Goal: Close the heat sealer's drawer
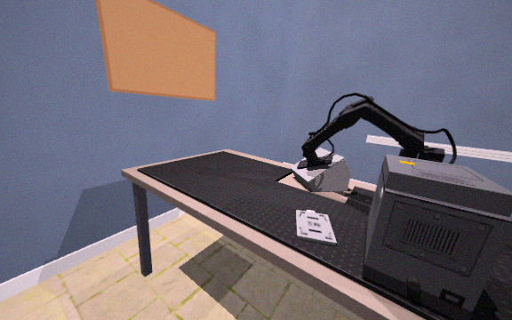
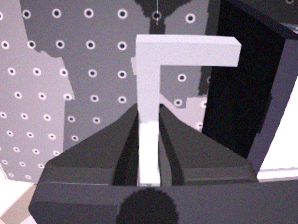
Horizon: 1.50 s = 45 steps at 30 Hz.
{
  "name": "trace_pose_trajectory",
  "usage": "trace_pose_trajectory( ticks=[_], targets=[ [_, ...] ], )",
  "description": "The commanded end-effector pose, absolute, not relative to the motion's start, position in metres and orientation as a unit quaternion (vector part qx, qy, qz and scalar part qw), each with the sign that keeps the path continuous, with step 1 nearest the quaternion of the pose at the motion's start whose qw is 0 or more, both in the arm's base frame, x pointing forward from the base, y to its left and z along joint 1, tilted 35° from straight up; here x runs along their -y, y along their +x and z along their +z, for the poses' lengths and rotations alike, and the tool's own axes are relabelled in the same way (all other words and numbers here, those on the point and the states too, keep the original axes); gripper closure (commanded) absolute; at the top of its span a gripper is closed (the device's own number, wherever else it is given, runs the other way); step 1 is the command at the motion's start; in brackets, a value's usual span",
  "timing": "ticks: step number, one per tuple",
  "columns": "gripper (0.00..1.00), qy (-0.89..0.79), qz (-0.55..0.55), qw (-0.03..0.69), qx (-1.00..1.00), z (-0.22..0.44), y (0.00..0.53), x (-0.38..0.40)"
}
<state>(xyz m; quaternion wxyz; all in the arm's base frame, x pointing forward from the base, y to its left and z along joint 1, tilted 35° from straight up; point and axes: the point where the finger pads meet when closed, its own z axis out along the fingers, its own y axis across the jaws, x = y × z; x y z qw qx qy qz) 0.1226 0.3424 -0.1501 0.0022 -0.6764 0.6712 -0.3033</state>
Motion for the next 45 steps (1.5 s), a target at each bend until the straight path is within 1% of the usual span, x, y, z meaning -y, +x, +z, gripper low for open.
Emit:
trace_pose_trajectory(
  ticks=[1,11,15,45],
  targets=[
    [1.00,-0.682,-0.295,0.023,-0.668,-0.142,0.118,-0.355],
    [1.00,-0.682,-0.295,0.023,-0.668,-0.142,0.118,-0.355],
    [1.00,-0.677,-0.291,0.026,-0.675,-0.134,0.133,-0.360],
    [1.00,-0.677,-0.297,0.021,-0.673,-0.115,0.172,-0.361]
  ],
)
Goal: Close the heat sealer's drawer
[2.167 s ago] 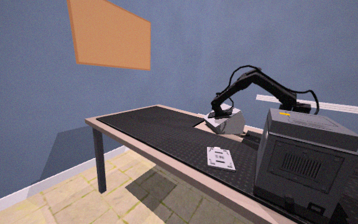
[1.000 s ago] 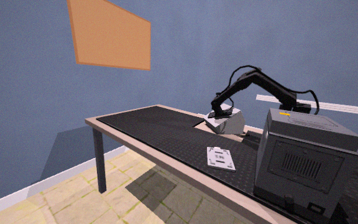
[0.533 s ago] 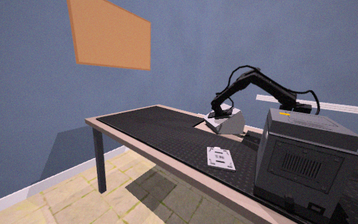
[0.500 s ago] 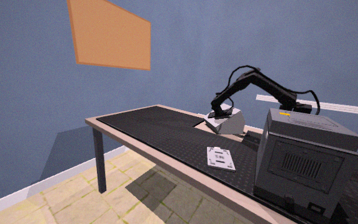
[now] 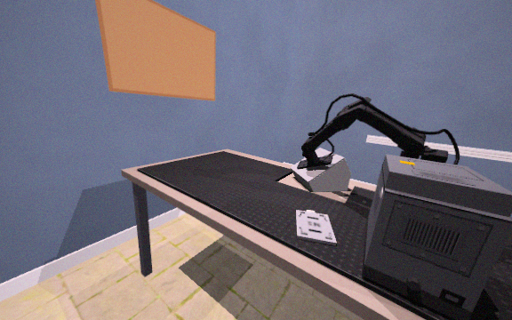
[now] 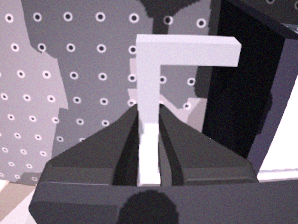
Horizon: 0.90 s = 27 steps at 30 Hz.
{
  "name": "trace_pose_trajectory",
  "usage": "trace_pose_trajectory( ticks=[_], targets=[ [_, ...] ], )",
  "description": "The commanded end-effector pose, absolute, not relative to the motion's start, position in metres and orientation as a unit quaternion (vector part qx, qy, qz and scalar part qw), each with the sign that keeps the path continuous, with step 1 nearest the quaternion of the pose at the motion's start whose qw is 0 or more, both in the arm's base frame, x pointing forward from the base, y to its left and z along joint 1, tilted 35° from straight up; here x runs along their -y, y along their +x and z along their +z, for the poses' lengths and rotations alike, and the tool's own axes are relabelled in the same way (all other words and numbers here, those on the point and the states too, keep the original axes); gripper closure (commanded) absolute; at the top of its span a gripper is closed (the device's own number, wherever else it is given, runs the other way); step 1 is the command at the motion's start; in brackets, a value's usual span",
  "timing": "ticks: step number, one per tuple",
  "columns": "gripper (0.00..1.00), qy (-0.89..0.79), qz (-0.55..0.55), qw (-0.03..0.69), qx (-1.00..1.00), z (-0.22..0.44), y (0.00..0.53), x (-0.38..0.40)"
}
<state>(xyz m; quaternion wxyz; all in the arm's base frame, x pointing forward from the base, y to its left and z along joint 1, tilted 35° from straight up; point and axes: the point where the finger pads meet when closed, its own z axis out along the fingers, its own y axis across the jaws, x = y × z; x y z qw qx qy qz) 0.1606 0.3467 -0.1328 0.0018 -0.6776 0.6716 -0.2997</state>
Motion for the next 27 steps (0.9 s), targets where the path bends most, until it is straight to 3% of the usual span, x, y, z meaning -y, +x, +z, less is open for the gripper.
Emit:
trace_pose_trajectory(
  ticks=[1,27],
  targets=[
    [1.00,-0.677,-0.297,0.021,-0.673,-0.115,0.174,-0.360],
    [1.00,-0.677,-0.300,0.018,-0.672,-0.101,0.207,-0.362]
  ],
)
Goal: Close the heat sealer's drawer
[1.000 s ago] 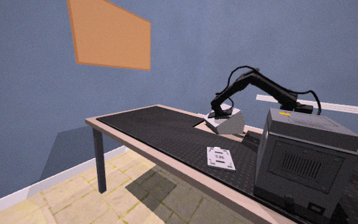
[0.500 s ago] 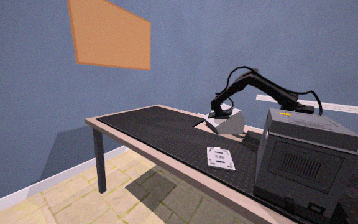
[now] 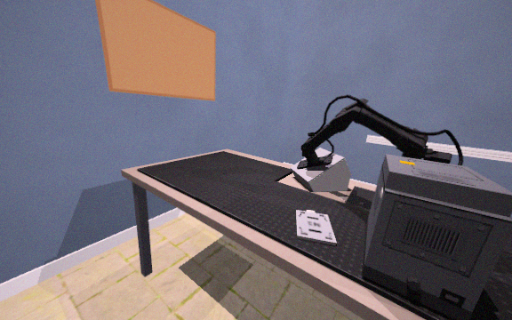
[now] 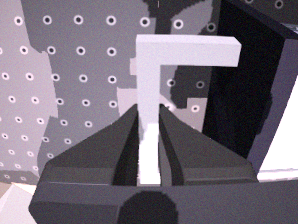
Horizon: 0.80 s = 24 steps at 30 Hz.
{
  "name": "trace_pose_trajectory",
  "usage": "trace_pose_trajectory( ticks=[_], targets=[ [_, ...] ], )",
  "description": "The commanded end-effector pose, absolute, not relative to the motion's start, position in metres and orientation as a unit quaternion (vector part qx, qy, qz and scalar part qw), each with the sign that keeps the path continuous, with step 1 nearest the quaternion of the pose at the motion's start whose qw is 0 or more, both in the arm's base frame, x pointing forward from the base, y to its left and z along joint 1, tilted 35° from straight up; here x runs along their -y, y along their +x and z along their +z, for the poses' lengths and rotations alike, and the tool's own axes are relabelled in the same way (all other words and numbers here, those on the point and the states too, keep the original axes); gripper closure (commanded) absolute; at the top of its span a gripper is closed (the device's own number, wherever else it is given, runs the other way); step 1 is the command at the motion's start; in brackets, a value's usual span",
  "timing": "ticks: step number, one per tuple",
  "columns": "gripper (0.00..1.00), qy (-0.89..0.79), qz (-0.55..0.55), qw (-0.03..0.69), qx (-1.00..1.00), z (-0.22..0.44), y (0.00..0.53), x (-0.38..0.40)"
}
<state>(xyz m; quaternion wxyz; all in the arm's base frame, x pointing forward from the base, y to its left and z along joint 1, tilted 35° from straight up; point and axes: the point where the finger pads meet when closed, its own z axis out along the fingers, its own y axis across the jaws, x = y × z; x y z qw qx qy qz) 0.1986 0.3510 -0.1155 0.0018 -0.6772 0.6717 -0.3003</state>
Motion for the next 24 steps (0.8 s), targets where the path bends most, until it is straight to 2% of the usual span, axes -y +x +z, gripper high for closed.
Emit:
trace_pose_trajectory(
  ticks=[1,24],
  targets=[
    [1.00,-0.677,-0.300,0.018,-0.672,-0.1007,0.2085,-0.3615],
    [1.00,-0.681,-0.300,0.019,-0.668,-0.0988,0.2096,-0.3639]
  ],
)
